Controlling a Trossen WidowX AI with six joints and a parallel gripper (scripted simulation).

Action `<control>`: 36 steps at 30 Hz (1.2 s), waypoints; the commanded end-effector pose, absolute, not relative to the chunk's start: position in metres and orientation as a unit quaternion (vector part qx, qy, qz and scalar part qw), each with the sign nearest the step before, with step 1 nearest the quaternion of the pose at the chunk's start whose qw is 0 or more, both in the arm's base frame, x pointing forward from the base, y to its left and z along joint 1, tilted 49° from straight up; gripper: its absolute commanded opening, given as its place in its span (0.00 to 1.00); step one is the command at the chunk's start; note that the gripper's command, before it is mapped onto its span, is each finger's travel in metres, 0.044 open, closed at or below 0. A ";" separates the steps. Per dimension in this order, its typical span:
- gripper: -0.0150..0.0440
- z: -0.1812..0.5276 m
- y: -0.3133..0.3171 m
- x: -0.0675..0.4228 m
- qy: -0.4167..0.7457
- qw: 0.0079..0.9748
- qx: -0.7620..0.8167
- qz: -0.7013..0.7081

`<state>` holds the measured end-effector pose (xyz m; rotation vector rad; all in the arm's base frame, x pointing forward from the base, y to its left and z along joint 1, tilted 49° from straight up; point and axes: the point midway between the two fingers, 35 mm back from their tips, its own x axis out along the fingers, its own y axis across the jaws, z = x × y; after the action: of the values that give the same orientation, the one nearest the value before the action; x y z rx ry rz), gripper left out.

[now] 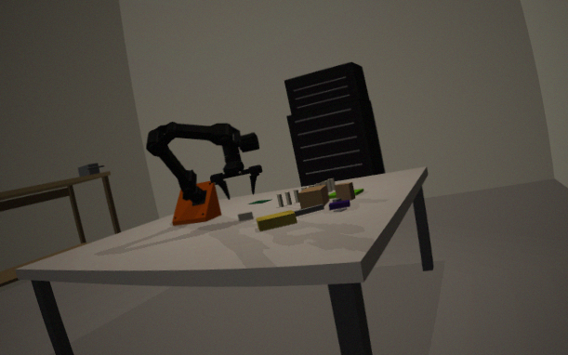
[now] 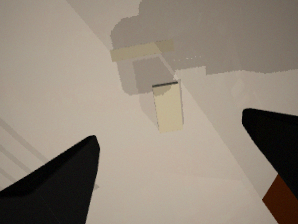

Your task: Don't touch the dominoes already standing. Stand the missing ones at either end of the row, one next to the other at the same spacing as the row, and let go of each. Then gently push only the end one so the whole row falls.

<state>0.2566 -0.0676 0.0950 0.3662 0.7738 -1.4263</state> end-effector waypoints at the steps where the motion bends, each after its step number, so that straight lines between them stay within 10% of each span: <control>1: 1.00 0.088 -0.078 0.254 0.339 0.673 0.166 -0.637; 28: 1.00 0.046 -0.130 0.246 0.337 0.673 0.164 -0.638; 36: 0.64 0.046 -0.130 0.246 0.337 0.673 0.164 -0.638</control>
<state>0.2476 -0.1296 0.0465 0.3788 0.7544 -1.4347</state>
